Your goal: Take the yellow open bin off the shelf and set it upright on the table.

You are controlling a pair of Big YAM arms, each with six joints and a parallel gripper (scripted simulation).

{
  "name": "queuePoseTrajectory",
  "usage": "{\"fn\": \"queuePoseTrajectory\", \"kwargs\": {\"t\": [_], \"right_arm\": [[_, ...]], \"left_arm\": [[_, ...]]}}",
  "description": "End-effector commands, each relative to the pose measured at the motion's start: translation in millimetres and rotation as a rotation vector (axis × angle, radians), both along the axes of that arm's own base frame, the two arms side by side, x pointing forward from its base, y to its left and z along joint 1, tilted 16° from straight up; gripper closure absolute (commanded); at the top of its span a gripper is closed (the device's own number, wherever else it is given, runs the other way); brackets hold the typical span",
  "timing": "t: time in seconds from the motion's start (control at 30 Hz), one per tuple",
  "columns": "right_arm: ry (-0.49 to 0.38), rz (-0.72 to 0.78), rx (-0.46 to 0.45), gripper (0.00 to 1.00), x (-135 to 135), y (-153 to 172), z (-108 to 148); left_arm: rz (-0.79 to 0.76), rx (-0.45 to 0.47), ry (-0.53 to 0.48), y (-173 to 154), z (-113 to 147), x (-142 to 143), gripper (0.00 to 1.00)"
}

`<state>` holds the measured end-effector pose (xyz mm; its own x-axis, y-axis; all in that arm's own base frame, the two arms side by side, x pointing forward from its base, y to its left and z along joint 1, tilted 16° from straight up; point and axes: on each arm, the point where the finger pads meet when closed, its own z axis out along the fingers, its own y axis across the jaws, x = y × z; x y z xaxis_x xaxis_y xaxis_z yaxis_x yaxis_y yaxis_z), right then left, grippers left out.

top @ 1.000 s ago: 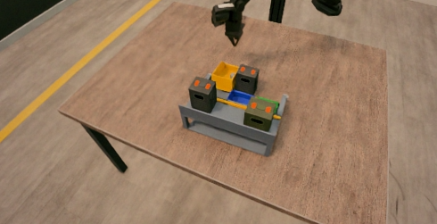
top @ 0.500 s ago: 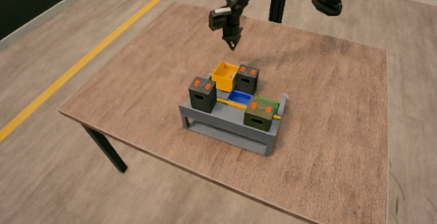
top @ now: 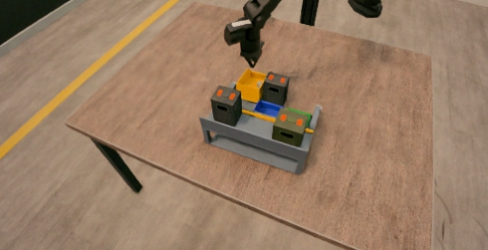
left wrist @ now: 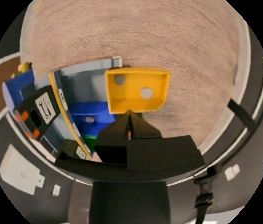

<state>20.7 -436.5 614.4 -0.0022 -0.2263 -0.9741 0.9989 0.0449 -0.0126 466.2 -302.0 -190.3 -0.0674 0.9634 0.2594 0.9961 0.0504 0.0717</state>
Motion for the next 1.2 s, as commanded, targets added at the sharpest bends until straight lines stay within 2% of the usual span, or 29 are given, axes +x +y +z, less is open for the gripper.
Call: {"fn": "queuePoseTrajectory", "kwargs": {"t": [0.0, 0.27, 0.33, 0.37, 0.6, 1.17], "right_arm": [[-0.014, -0.003, -0.041, 0.00, -3.6, 9.4, 12.0], [-0.014, -0.003, -0.041, 0.00, -3.6, 9.4, 12.0], [-0.014, -0.003, -0.041, 0.00, -3.6, 9.4, 12.0], [-0.014, -0.003, -0.041, 0.00, -3.6, 9.4, 12.0], [-0.014, -0.003, -0.041, 0.00, -3.6, 9.4, 12.0], [-0.014, -0.003, -0.041, 0.00, -3.6, 9.4, 12.0]], "left_arm": [[-0.009, -0.006, -0.008, -3.8, 2.0, 31.2, 1.00], [-0.009, -0.007, -0.009, -2.7, 4.0, 55.1, 1.00], [-0.009, -0.007, -0.009, -2.7, 4.0, 55.1, 1.00], [-0.037, -0.008, -0.009, -17.2, 4.1, 47.8, 1.00], [-0.015, -0.014, -0.019, -9.8, 9.3, 59.1, 1.00], [-0.006, -0.013, -0.021, -4.6, 9.1, 64.5, 1.00]]}}
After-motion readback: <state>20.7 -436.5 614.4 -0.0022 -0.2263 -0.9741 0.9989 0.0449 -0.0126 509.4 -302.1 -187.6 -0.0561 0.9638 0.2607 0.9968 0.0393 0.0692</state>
